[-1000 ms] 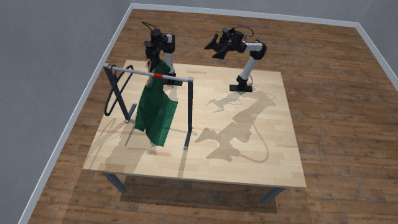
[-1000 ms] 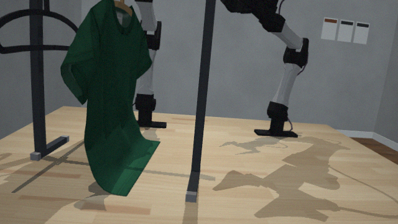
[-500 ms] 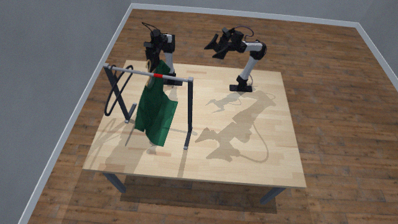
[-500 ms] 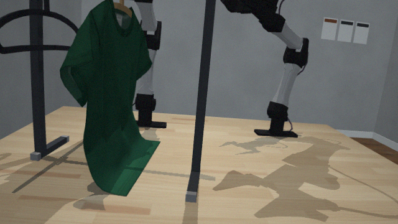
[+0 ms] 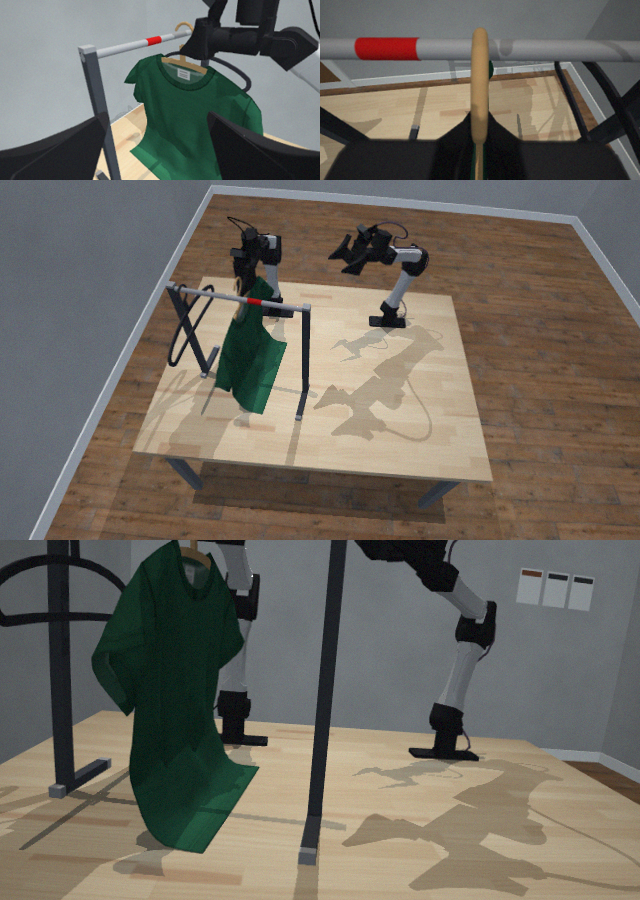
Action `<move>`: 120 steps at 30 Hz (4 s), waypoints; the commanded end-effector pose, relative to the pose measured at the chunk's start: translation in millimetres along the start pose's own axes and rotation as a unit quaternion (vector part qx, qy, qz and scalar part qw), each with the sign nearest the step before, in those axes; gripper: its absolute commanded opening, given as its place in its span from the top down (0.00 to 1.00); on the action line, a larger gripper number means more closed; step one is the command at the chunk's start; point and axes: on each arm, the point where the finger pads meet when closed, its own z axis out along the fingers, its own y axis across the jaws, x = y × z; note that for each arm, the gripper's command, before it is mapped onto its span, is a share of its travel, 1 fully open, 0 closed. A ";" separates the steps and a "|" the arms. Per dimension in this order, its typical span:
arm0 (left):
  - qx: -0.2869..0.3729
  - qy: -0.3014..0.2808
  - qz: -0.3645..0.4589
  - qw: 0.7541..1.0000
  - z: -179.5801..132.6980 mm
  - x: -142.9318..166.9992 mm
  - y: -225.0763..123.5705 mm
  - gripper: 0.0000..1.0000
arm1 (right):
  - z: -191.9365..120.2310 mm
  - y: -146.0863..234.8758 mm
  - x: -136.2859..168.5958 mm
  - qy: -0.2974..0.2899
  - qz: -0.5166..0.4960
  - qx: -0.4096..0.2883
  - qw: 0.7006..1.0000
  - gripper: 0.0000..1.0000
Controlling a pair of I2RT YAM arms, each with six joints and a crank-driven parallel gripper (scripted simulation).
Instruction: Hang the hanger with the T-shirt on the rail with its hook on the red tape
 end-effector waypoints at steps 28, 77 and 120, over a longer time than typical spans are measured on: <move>0.004 -0.038 0.001 0.999 -0.1 -30.5 -3.5 0.00 | 43.3 0.2 -24.6 -0.038 0.004 -0.002 0.999 0.98; 0.004 -0.038 0.001 0.999 -0.1 -30.5 -3.5 0.00 | 44.4 73.5 -3.4 -0.045 0.003 0.001 0.999 0.98; 0.004 -0.038 0.001 0.999 -0.1 -30.5 -3.5 0.00 | -151.3 74.2 9.9 -0.036 -0.002 0.005 0.999 0.31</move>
